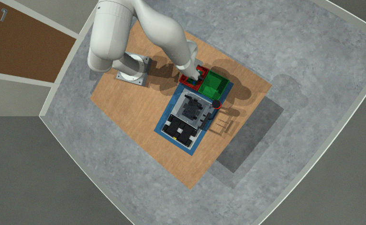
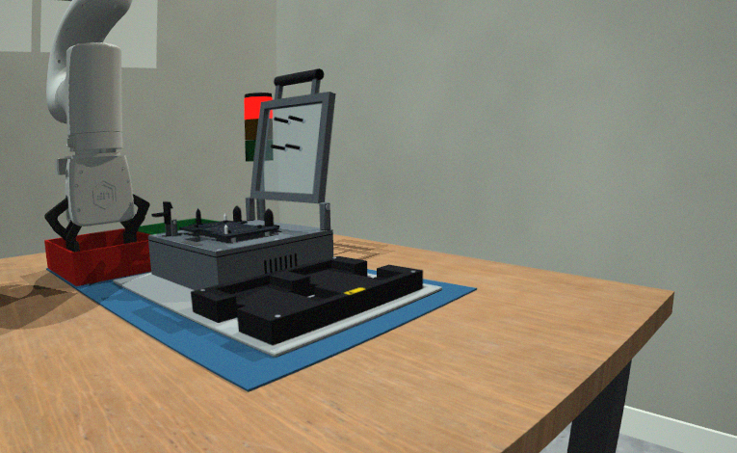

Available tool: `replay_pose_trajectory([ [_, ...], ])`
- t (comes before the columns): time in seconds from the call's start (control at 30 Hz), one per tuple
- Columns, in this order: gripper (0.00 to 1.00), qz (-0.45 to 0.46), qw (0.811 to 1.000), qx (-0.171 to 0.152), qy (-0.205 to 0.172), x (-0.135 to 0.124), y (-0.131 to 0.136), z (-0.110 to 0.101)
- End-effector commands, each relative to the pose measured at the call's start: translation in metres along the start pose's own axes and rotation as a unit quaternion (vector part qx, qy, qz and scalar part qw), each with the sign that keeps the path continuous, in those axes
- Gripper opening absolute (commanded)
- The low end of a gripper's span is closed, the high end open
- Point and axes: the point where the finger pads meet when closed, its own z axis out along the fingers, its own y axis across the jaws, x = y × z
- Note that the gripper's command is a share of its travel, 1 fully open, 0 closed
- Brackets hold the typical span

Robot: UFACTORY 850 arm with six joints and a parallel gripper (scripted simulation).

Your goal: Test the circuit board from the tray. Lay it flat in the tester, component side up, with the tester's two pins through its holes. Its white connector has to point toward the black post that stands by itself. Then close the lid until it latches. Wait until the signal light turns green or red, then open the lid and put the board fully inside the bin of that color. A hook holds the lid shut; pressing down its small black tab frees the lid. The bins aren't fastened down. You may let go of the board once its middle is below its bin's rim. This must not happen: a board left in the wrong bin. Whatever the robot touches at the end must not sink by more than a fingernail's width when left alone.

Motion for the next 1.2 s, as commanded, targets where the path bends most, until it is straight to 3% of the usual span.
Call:
replay_pose_trajectory([
  [0.0,1.00,0.000,1.000,-0.001,0.000,0.000,0.001,0.000],
  [0.8,1.00,0.000,1.000,-0.001,0.000,0.000,0.001,-0.001],
  [1.17,1.00,0.000,1.000,-0.001,0.000,0.000,0.001,-0.015],
])
